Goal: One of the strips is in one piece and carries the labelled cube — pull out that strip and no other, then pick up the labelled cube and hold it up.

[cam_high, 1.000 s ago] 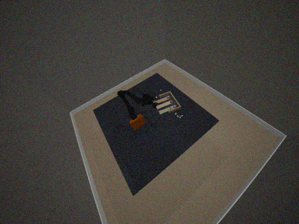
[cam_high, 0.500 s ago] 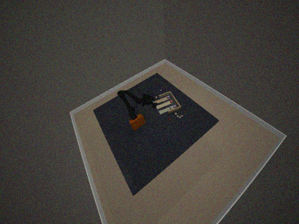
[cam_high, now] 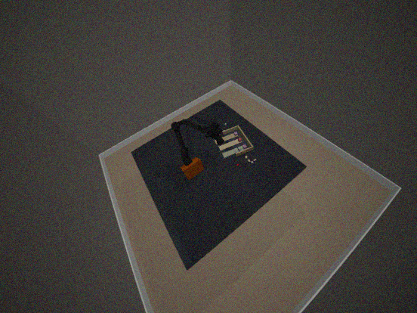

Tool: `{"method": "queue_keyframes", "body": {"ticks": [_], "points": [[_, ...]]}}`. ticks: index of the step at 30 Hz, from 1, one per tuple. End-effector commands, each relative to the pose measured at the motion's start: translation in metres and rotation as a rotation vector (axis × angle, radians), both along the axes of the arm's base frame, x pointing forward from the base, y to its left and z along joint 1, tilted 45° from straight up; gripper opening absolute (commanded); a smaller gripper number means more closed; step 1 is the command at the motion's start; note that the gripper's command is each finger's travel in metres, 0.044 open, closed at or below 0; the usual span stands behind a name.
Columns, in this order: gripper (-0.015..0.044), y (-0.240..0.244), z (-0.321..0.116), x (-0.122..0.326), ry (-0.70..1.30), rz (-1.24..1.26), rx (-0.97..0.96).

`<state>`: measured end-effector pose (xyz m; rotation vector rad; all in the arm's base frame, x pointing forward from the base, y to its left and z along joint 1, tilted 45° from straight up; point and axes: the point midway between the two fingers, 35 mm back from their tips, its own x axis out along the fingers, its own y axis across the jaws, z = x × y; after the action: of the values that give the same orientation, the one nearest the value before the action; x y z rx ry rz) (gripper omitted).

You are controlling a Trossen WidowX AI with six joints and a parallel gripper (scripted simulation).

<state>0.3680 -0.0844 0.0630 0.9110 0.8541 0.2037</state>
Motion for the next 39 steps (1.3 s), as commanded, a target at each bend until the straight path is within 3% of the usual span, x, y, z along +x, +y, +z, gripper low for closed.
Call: {"method": "queue_keyframes", "body": {"ticks": [1,10,39], "points": [[0.0000,0.059,-0.001,0.035,0.270,0.208,0.070],[0.0000,0.100,0.009,0.041,0.499,0.313,0.109],[0.0000,0.115,-0.007,0.046,0.500,0.314,0.109]]}}
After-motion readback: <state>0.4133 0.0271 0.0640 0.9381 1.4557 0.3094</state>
